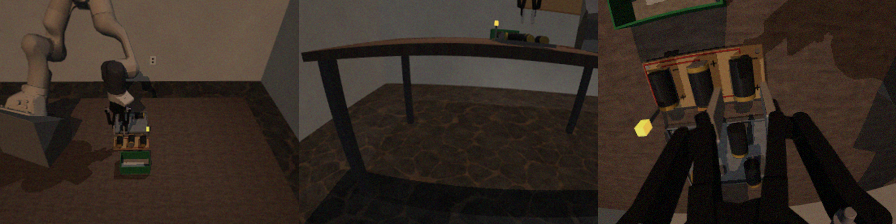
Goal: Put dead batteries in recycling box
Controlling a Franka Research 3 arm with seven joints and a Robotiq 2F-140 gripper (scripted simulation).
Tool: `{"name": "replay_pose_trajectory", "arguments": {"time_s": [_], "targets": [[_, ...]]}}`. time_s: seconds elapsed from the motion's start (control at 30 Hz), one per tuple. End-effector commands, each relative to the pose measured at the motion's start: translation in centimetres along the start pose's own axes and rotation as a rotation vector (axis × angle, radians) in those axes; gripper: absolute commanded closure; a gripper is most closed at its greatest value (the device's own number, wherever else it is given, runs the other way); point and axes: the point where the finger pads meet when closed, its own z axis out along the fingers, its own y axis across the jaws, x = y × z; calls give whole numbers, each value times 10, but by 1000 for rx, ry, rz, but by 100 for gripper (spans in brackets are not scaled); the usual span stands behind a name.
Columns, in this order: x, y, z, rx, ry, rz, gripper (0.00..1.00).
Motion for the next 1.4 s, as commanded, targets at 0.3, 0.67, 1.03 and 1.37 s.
{"name": "replay_pose_trajectory", "arguments": {"time_s": [0.3, 0.67, 1.03, 1.37], "targets": [[-1, -1, -33, 1, -3, 14, 71], [-119, -24, -33, 1, -3, 14, 71], [-126, -25, -33, 1, -3, 16, 71], [-126, -25, -33, 1, -3, 26, 71]]}}
